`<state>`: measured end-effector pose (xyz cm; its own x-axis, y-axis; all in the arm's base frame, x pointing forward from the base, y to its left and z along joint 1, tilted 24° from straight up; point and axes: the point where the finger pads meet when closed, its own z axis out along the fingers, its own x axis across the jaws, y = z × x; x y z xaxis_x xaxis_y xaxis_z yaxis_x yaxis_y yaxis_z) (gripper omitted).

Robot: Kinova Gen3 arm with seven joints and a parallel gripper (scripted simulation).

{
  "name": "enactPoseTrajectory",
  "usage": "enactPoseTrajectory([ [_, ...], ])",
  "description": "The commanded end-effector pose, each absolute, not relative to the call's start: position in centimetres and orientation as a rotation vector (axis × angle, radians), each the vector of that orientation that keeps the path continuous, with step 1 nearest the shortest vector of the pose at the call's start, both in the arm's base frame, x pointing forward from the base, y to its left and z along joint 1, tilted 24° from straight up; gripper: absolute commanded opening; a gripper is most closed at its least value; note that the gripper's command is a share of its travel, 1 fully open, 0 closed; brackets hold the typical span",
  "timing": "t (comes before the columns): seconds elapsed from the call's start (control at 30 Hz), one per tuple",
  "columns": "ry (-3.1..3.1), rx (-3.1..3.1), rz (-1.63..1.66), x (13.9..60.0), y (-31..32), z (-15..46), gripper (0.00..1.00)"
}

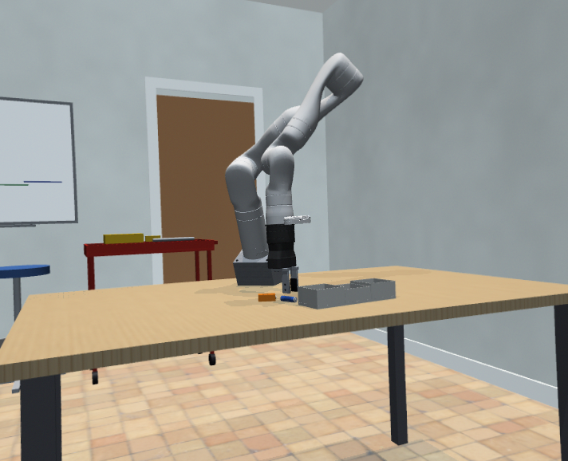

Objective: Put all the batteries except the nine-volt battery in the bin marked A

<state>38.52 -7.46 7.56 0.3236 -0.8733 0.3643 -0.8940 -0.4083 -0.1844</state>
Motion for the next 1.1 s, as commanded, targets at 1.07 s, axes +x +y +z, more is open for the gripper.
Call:
enactPoseTrajectory([
  [1.07, -1.703, 2.482, 0.635, 38.9, -8.6, 5.6, 0.60],
])
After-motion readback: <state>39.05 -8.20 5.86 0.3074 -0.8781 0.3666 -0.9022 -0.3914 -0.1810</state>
